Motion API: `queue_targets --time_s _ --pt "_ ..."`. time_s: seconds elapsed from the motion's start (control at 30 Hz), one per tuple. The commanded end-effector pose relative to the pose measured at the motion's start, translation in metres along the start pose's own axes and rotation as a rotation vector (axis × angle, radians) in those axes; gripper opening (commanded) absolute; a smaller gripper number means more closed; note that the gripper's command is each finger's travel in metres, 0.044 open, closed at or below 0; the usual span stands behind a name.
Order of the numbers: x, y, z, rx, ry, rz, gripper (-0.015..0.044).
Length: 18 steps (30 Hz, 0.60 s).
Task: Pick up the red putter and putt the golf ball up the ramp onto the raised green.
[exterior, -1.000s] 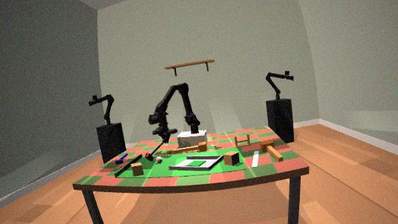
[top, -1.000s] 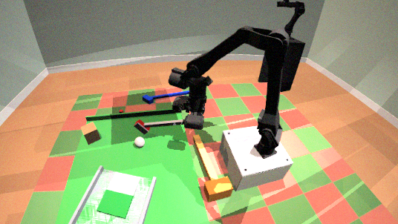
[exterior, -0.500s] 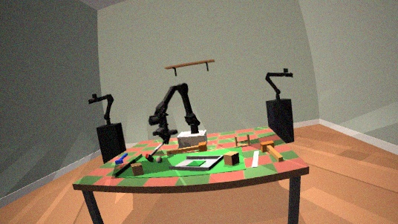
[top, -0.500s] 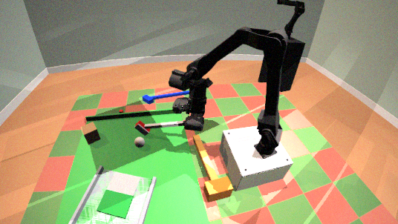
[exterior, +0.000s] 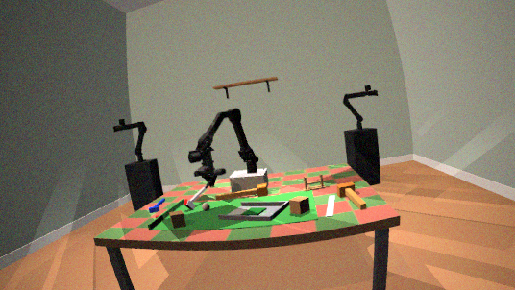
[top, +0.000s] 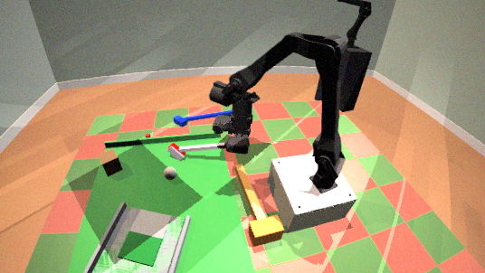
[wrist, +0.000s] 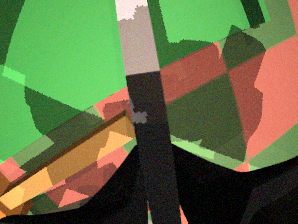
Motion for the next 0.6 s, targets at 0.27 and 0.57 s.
queue_targets --time_s 0.27,0.57 --pt "0.116 0.001 0.024 -0.007 0.005 0.006 0.0" --pt "0.135 0.016 0.024 -0.008 0.006 0.008 0.0"
Point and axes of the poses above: the point midway between the two fingers, 35 mm back from their tips, its own y axis back along the fingers, its own x axis across the jaws, z = x × y, the point moved 6 cm from there along y, back along the fingers, and after that the axes turned 9 degrees about y, right-handed, at the moved point
